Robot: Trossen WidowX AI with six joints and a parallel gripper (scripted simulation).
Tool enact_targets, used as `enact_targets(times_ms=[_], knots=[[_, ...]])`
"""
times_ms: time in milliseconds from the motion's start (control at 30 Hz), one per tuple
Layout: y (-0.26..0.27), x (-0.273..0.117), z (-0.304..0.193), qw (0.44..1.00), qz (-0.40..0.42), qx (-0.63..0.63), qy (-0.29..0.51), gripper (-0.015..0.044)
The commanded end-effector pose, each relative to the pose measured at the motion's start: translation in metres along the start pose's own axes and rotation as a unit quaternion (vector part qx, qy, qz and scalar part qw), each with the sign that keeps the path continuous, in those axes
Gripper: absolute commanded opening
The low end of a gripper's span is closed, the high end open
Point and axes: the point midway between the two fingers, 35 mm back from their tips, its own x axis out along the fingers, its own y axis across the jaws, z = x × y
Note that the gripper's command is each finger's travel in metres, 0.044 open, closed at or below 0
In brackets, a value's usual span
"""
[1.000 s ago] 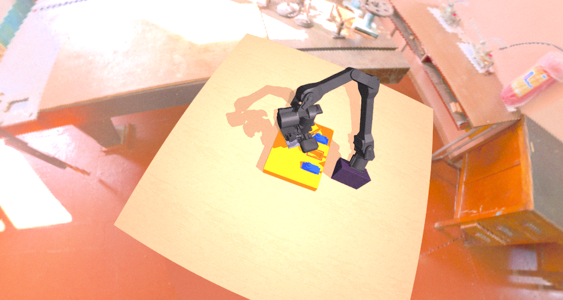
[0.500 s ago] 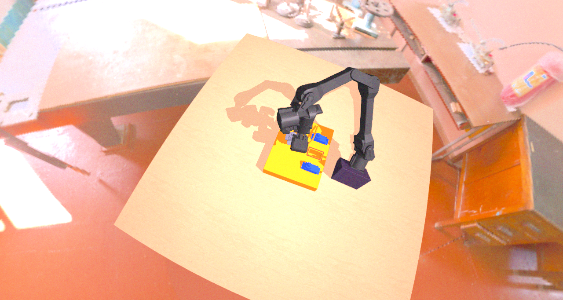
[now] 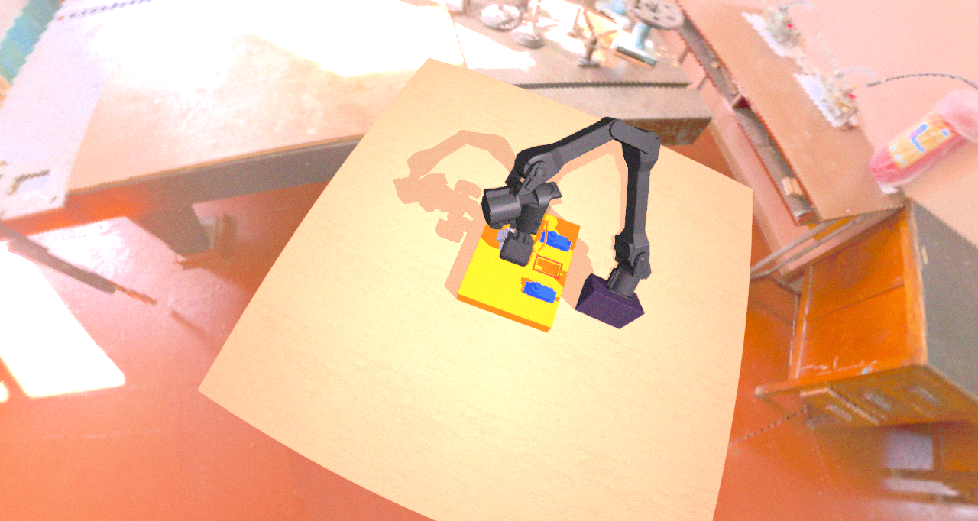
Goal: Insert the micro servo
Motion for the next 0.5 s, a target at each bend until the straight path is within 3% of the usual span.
enact_targets(times_ms=[0, 467], knots=[[0.001, -0.002, -0.014, 1.0, 0.003, 0.003, -0.002, 0.0], [0.001, -0.002, -0.08, 1.0, 0.003, 0.002, 0.0, 0.0]])
